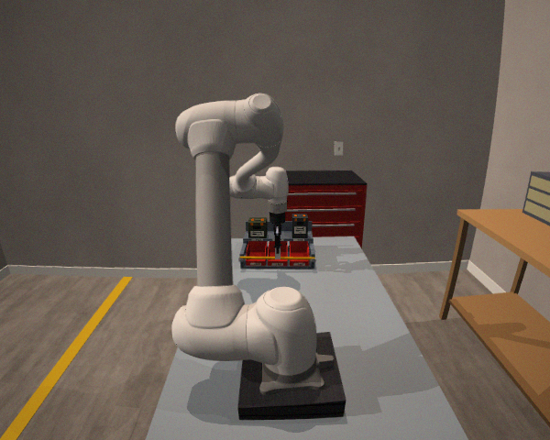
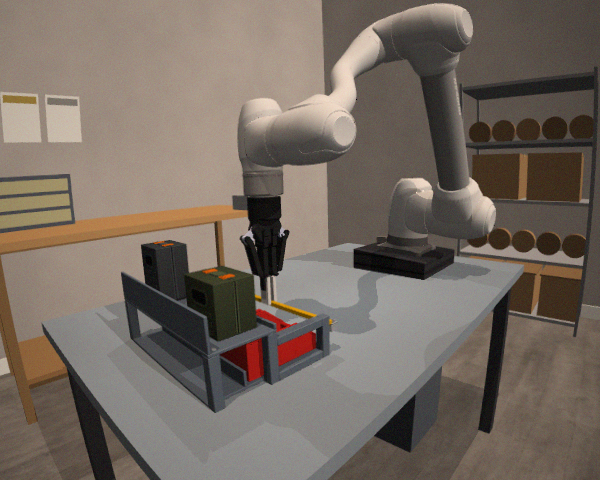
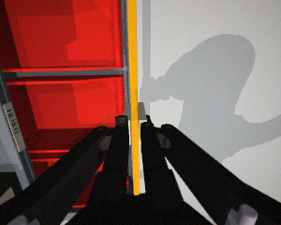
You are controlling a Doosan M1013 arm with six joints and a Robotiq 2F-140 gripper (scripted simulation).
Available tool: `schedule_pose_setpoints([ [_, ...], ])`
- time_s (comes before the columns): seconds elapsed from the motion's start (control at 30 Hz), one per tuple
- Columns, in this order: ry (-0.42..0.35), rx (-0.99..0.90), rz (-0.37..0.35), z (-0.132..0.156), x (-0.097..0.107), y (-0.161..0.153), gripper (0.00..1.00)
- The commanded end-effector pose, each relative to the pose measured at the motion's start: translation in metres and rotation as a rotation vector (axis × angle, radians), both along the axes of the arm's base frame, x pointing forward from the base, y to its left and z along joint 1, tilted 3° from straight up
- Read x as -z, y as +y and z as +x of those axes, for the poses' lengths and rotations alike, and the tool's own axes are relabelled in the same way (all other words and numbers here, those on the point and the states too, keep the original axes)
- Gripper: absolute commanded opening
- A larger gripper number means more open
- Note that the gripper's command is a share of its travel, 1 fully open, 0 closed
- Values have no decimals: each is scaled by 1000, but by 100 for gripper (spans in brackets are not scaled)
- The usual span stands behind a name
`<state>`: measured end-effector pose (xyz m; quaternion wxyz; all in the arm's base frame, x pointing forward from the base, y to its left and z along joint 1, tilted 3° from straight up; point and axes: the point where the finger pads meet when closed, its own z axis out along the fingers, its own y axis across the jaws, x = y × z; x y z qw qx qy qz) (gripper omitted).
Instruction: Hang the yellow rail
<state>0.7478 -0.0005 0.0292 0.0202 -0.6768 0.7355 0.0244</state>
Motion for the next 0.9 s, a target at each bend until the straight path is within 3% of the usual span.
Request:
schedule_pose_setpoints([
  [0.0,0,-3,-3,-2,4,3,10],
  [0.87,0,-3,-3,-3,5,3,10],
])
